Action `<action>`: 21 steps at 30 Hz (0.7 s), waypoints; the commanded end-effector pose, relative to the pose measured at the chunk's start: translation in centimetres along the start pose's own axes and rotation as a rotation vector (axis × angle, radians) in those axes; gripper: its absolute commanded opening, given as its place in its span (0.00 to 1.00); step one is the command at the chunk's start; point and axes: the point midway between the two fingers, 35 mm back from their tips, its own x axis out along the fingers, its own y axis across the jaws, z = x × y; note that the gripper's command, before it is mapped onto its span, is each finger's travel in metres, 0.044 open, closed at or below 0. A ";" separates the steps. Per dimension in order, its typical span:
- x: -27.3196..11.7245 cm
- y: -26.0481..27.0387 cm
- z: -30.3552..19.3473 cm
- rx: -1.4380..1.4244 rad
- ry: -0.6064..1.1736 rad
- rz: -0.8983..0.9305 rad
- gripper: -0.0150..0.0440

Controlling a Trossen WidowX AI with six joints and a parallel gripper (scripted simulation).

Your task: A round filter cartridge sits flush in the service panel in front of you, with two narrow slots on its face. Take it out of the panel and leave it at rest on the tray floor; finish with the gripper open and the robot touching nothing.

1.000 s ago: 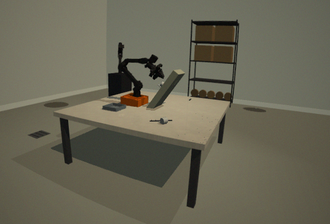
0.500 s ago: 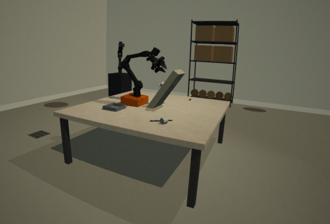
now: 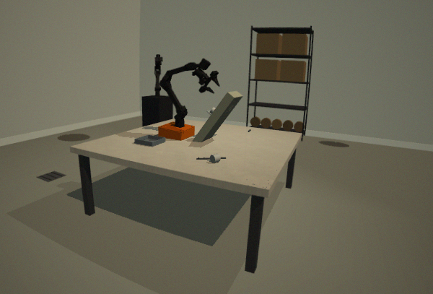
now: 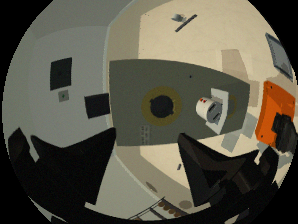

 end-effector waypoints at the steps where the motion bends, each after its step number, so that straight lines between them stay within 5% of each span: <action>1: 1.9 -3.5 0.2 -0.552 0.027 -0.134 0.77; 9: 3.4 -8.0 0.7 -1.291 0.170 -0.268 0.77; 21: 3.9 -9.9 0.9 -1.651 0.280 -0.301 0.77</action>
